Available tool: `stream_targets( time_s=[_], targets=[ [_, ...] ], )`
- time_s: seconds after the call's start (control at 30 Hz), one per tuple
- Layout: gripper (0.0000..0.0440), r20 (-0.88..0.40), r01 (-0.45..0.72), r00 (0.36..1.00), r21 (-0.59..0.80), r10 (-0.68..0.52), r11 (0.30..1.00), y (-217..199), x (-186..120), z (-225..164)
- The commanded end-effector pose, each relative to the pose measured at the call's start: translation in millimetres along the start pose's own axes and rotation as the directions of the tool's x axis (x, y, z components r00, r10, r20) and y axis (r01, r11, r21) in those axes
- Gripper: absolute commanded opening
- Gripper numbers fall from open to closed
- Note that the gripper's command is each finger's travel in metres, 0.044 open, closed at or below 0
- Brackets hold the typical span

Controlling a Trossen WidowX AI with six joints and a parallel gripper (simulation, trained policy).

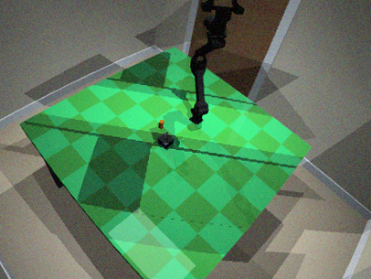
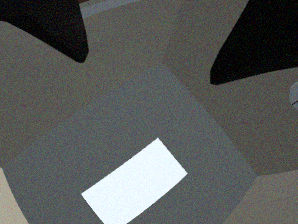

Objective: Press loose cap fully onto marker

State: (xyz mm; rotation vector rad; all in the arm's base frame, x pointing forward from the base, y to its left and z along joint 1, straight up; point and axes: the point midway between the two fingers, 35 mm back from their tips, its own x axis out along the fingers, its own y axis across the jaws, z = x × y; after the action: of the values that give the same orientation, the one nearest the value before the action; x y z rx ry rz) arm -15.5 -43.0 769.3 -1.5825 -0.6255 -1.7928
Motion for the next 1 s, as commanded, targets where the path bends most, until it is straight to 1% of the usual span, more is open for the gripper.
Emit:
stream_targets(
  time_s=[0.0,0.2,0.23,0.27,0.6,0.97],
  targets=[
    [0.0376,0.010,0.004,1.000,-0.002,-0.004,1.000,-0.5,0.0,1.3],
    [0.0224,0.076,0.037,0.996,-0.021,-0.035,0.999,-4.4,-0.2,8.5],
    [0.0206,0.088,0.044,0.995,-0.024,-0.042,0.999,-5.3,-0.4,9.8],
    [0.0201,0.099,0.051,0.994,-0.027,-0.048,0.998,-6.1,-0.7,11.1],
    [0.0233,0.214,0.117,0.971,-0.027,-0.109,0.993,-13.1,-4.6,22.7],
    [0.0266,0.333,0.183,0.927,-0.009,-0.170,0.983,-19.4,-12.9,33.2]
  ],
)
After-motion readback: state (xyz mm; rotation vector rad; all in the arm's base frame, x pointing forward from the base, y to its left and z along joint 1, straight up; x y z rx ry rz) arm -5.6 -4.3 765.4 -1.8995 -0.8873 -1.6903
